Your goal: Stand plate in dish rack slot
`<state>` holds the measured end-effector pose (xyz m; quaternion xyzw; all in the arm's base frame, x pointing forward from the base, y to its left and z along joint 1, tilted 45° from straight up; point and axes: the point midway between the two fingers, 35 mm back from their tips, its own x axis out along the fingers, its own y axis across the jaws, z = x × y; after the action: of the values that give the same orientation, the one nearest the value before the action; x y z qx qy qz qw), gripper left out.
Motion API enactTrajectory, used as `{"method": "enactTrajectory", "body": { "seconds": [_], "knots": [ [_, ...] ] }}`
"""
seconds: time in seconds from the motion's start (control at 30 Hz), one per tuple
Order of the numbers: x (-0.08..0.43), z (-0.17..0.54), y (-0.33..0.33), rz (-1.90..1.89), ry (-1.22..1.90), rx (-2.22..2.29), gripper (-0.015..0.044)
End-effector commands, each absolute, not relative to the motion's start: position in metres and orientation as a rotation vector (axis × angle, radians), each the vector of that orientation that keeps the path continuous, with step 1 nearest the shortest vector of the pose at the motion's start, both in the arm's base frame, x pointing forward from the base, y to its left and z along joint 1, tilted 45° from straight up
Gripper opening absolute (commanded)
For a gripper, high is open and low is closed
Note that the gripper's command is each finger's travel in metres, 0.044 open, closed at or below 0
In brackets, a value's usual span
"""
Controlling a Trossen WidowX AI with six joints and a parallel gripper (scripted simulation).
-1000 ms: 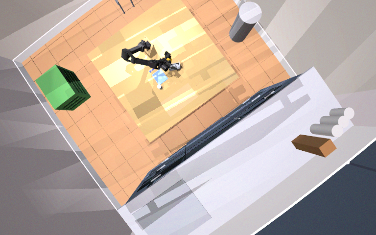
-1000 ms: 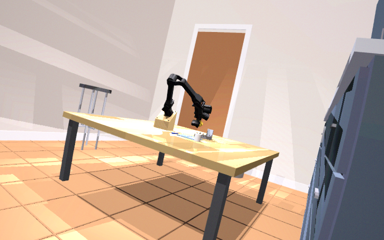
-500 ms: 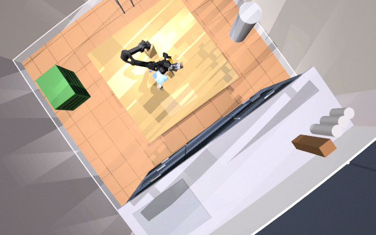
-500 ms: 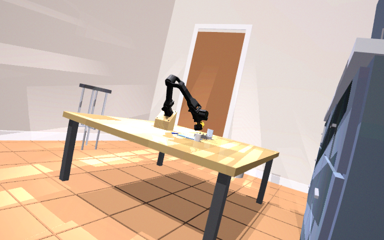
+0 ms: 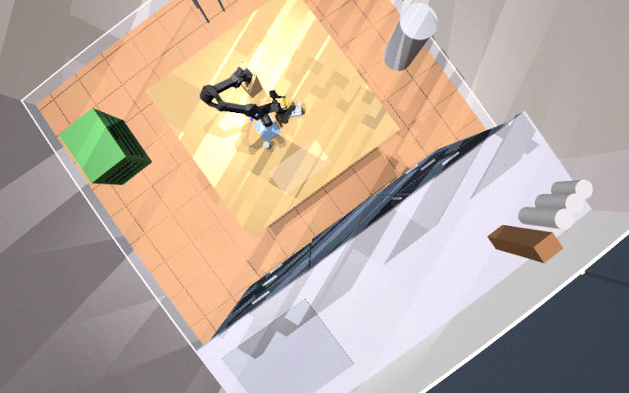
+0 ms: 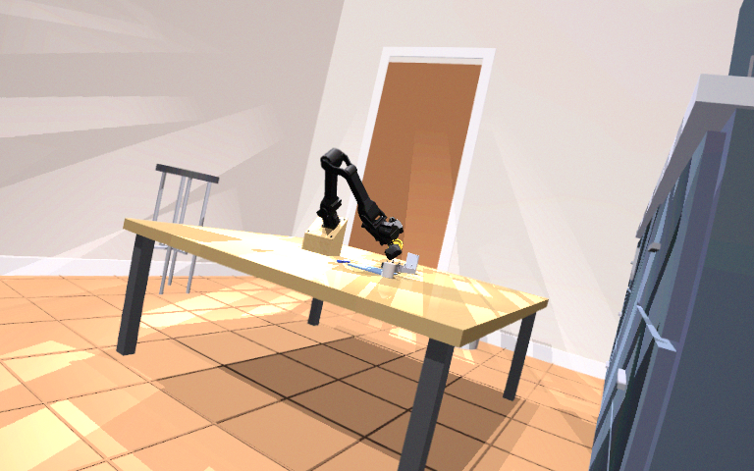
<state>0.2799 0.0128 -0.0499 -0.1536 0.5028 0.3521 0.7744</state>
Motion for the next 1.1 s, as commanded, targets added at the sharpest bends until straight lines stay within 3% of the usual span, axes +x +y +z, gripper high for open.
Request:
{"method": "enactTrajectory", "body": {
  "seconds": [0.0,0.63,1.07],
  "knots": [
    [0.279,-0.048,0.012,0.810,1.005,-0.376,0.0000],
    [0.279,-0.030,-0.005,0.935,0.478,-0.745,0.0000],
    [0.281,-0.034,-0.009,0.935,0.462,-0.760,0.0000]
  ]
}}
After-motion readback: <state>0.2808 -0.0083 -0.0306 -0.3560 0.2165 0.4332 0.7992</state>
